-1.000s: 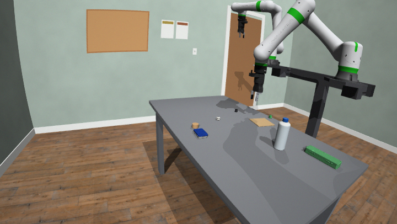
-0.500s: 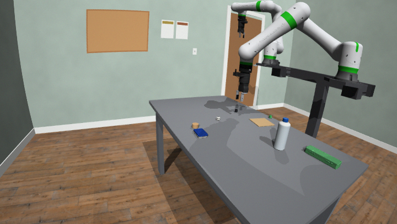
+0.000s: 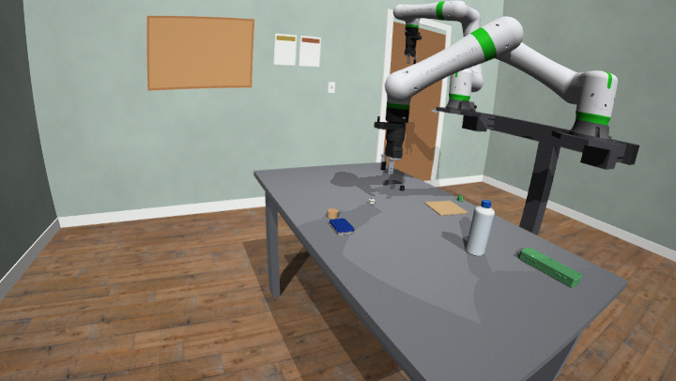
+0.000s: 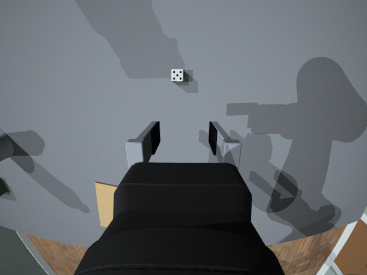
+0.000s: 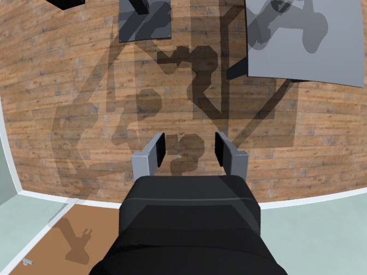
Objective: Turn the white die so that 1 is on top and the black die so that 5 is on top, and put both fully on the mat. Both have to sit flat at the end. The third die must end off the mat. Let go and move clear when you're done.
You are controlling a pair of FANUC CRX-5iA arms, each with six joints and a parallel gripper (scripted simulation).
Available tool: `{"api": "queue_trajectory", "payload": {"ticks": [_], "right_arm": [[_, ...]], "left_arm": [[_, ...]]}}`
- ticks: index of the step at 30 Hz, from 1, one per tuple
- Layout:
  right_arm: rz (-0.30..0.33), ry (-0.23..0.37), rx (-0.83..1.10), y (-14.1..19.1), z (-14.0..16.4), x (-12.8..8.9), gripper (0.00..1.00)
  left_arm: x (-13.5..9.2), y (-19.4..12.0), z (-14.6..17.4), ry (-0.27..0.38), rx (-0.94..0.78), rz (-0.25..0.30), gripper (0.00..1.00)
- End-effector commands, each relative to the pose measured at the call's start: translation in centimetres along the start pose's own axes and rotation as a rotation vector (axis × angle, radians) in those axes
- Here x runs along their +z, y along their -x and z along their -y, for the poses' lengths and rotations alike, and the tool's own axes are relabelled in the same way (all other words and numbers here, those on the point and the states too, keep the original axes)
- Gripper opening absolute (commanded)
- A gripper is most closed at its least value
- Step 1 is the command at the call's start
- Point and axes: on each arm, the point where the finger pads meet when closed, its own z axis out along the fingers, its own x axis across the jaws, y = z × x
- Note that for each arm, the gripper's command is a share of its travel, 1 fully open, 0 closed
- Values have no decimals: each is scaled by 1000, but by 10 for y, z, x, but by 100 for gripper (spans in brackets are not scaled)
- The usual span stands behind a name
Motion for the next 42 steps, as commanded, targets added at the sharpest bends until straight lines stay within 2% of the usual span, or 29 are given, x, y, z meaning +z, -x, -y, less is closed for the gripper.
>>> {"api": "queue_trajectory", "payload": {"ticks": [1,8,15,35,42], "right_arm": [[0,2,0,0,0,-1,100],[0,2,0,0,0,-1,100],[0,2,0,0,0,-1,100],[0,2,0,0,0,-1,100],[0,2,0,0,0,-1,100]], "left_arm": [[-2,3,26,3,5,3,100],[-3,11,52,3,10,3,100],[-3,13,60,3,11,3,100],[-3,14,61,3,10,3,100],[-3,16,62,3,-56,3,100]]}}
